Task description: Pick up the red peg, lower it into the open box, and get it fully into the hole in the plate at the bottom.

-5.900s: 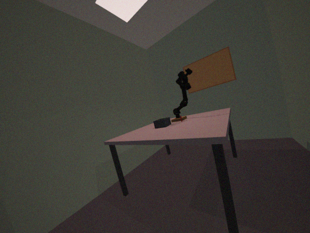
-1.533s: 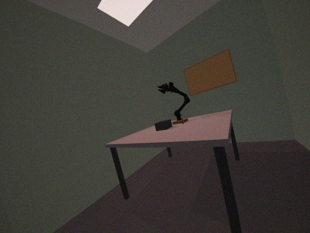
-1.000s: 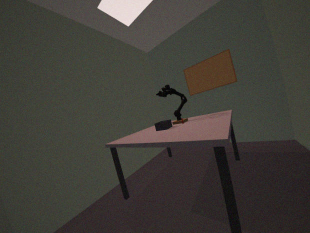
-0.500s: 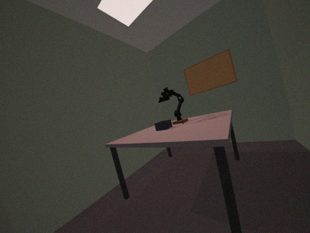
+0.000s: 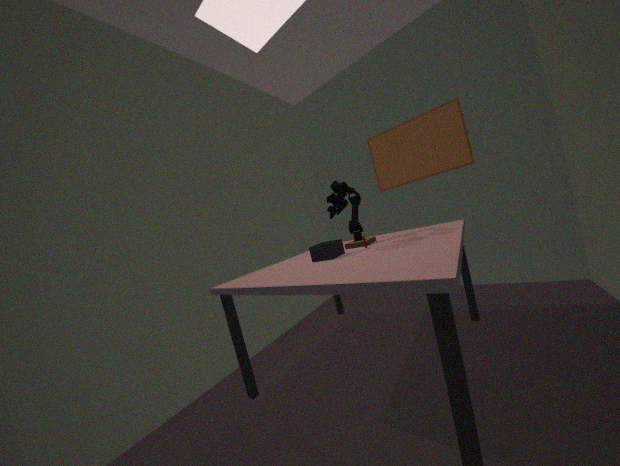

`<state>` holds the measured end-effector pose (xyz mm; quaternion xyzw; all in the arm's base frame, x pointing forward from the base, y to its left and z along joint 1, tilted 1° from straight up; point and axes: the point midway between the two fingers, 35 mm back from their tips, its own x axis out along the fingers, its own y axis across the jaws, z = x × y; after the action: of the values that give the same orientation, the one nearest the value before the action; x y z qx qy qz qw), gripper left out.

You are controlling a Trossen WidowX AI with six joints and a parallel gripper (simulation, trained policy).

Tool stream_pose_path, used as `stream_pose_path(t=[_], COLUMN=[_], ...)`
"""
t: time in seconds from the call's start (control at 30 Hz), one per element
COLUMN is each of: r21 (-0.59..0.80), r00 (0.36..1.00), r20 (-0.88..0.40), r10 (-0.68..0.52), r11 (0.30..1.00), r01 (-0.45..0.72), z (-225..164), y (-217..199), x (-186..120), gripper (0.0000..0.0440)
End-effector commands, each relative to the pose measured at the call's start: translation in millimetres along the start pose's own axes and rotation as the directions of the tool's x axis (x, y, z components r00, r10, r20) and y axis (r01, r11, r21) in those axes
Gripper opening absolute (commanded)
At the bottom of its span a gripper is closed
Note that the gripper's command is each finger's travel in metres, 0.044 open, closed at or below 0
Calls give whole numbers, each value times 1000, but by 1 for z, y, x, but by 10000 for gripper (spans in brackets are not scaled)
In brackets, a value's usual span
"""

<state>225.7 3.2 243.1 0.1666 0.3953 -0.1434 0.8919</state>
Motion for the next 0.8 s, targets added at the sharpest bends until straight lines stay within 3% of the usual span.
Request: stream_pose_path(t=[0.0, 0.4, 0.77], r21=[46, 170, 254], r00=[994, 917, 851], r20=[-106, -380, -495], r10=[-29, -122, -177], r11=[998, 965, 907], r01=[34, 199, 337], z=[-26, -106, -160], y=[5, 22, 33], x=[12, 33, 57], gripper=[440, 440, 440])
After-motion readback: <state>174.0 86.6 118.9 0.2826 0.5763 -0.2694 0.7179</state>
